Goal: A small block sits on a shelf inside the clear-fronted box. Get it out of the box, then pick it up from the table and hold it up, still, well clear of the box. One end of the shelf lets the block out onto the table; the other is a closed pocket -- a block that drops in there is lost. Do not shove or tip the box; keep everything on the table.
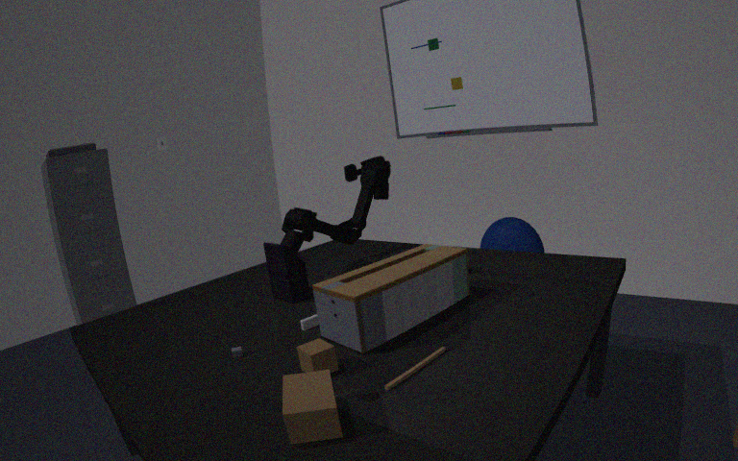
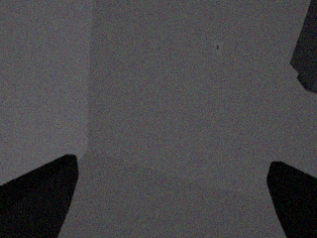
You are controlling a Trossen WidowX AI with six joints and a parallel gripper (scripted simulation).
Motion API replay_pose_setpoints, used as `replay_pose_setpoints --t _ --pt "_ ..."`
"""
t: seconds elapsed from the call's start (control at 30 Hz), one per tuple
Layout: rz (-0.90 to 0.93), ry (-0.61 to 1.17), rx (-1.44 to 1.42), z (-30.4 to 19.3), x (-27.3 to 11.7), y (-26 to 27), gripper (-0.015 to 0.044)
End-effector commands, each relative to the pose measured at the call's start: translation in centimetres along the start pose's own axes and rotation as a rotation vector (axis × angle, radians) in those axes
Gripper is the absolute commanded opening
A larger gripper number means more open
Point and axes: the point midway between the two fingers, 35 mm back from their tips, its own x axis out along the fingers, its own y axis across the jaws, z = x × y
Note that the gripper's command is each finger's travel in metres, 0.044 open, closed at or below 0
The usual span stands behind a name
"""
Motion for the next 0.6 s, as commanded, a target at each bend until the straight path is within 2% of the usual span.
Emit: replay_pose_setpoints --t 0.0,0.37,0.57 --pt "0.002 0.003 -0.006 -0.2 0.0 0.0 0.04" --pt "0.157 0.221 -0.42 -12.1 0.1 -0.8 0.04" --pt "0.234 0.308 -0.571 -16.6 -0.8 -1.3 0.04"
